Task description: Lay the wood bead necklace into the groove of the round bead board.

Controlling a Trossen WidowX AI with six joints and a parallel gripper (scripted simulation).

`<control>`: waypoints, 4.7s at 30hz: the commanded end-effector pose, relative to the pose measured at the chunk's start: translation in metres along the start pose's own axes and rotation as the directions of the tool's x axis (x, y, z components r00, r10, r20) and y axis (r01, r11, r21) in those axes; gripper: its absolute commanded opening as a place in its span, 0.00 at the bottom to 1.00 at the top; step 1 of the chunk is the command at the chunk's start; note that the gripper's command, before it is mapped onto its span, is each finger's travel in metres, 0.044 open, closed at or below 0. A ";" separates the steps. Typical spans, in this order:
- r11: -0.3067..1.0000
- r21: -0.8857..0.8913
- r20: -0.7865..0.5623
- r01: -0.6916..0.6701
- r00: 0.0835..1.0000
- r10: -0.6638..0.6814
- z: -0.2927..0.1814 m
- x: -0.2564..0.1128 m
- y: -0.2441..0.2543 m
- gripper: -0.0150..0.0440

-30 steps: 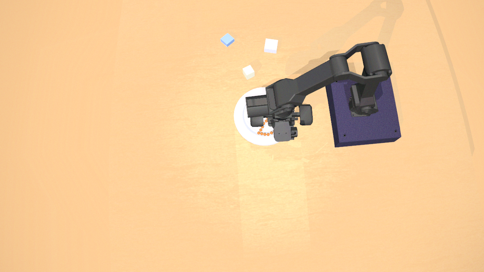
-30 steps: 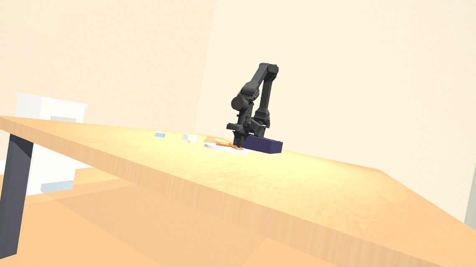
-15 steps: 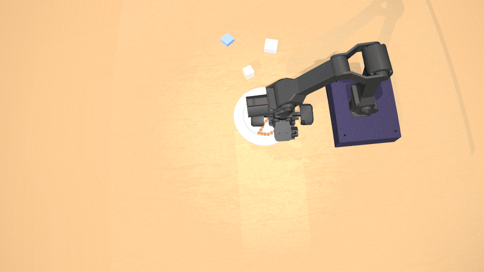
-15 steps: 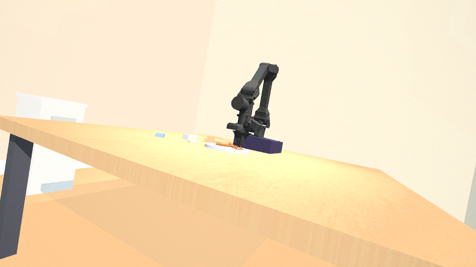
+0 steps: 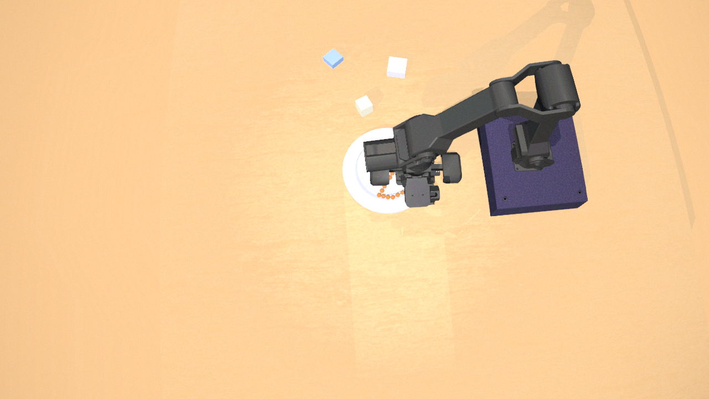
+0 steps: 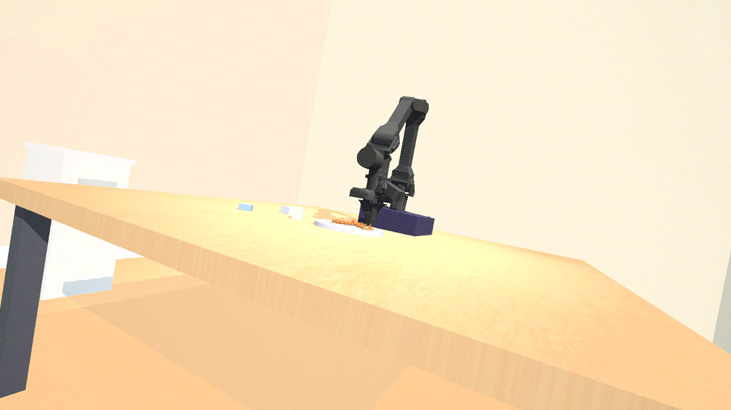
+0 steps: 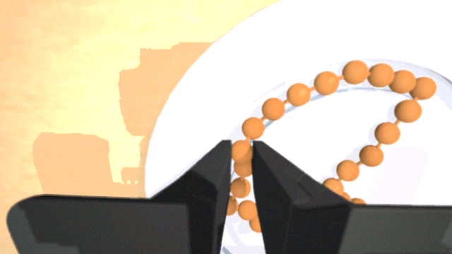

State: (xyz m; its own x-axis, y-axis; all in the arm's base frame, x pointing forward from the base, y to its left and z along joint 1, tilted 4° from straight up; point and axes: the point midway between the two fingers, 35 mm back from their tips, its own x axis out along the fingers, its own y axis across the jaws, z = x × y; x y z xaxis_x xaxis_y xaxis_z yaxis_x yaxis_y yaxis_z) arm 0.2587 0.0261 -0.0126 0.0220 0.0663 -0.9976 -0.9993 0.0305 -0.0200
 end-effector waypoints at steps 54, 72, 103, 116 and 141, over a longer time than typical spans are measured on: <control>0.300 0.954 -0.002 0.001 1.000 0.002 -0.005 -0.015 -0.001 0.46; -0.710 0.704 -0.002 0.003 1.000 0.003 -0.009 -0.027 -0.002 0.46; -0.994 0.109 -0.002 0.003 1.000 0.003 -0.011 -0.034 -0.002 0.46; -0.993 0.116 -0.001 -0.004 1.000 -0.005 -0.011 -0.023 -0.005 0.46; -0.994 0.114 -0.001 0.003 1.000 0.002 -0.011 0.004 -0.003 0.32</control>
State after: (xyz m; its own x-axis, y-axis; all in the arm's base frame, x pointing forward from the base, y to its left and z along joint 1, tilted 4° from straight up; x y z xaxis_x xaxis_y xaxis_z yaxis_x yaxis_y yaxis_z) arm 0.2610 0.0155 -0.0181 0.0188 0.0653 -0.9977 0.9963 0.0830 0.0242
